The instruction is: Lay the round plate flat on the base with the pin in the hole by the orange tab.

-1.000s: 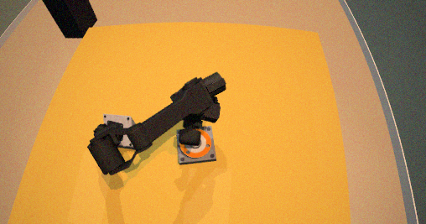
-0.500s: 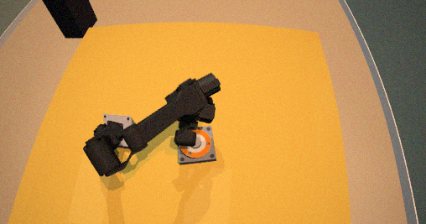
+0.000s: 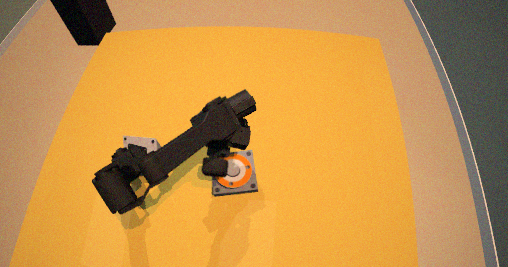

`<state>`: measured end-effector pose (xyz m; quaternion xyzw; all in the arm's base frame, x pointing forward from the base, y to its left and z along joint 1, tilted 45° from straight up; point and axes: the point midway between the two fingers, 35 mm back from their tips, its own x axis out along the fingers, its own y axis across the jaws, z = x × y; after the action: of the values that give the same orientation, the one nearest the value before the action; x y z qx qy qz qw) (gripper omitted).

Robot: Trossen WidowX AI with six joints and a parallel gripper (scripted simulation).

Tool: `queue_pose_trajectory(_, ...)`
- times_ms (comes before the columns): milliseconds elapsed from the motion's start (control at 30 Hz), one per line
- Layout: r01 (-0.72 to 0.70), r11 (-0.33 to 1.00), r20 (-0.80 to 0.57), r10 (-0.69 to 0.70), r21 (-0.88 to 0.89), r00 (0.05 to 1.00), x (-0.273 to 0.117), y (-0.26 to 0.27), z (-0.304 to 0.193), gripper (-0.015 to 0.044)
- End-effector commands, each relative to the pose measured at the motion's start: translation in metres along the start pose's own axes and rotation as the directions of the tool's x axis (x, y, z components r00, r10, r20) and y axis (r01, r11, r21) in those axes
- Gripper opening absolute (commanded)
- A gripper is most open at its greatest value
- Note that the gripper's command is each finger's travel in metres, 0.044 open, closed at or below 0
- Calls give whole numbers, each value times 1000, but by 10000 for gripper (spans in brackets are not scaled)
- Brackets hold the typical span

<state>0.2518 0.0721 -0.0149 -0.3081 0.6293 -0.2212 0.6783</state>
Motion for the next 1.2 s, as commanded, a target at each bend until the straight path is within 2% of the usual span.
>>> queue_pose_trajectory(0, 8, 1000, -5, -8, 2, 1000, 1, -6, -6, 0)
queue_pose_trajectory(1167, 9, 1000, -6, -9, 2, 1000, -2, -31, -19, 0)
